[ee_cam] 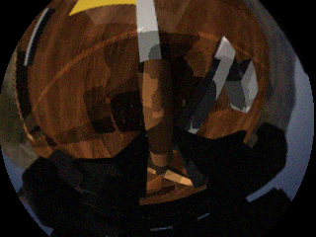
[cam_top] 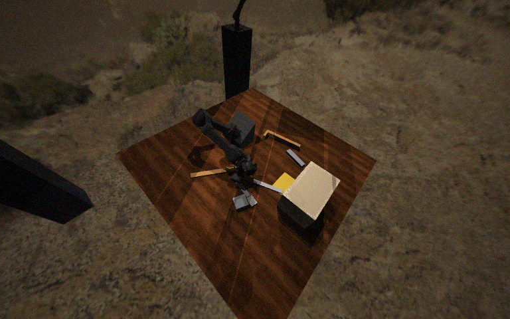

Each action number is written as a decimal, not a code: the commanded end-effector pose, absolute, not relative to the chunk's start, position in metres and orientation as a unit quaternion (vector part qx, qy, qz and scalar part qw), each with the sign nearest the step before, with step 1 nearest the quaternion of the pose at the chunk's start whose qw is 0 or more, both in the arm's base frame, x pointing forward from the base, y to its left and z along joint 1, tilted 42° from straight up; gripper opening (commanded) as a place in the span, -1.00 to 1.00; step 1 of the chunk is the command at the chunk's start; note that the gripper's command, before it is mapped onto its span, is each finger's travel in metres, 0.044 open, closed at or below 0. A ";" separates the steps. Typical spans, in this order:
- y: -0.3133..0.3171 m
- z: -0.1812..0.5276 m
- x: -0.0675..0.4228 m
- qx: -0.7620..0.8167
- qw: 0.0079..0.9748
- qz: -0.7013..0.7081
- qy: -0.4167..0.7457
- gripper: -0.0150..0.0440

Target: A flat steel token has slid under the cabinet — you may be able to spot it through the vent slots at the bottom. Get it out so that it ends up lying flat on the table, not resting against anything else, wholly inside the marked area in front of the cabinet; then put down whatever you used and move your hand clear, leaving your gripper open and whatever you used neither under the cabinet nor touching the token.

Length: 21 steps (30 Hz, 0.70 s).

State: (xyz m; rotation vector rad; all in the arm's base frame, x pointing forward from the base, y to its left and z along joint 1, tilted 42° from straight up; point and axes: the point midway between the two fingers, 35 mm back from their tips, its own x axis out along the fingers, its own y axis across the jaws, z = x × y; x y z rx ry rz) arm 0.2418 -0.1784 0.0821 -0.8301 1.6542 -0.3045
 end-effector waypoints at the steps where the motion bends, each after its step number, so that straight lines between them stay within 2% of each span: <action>1: -0.179 0.083 0.242 -0.357 0.592 -0.133 0.710 -0.31; 7: -0.179 0.082 0.242 -0.357 0.592 -0.131 0.711 0.19; 12: -0.179 0.082 0.242 -0.357 0.592 -0.131 0.711 0.19; 15: -0.179 0.082 0.242 -0.359 0.592 -0.133 0.709 0.42; 21: -0.180 0.082 0.243 -0.358 0.592 -0.135 0.709 0.42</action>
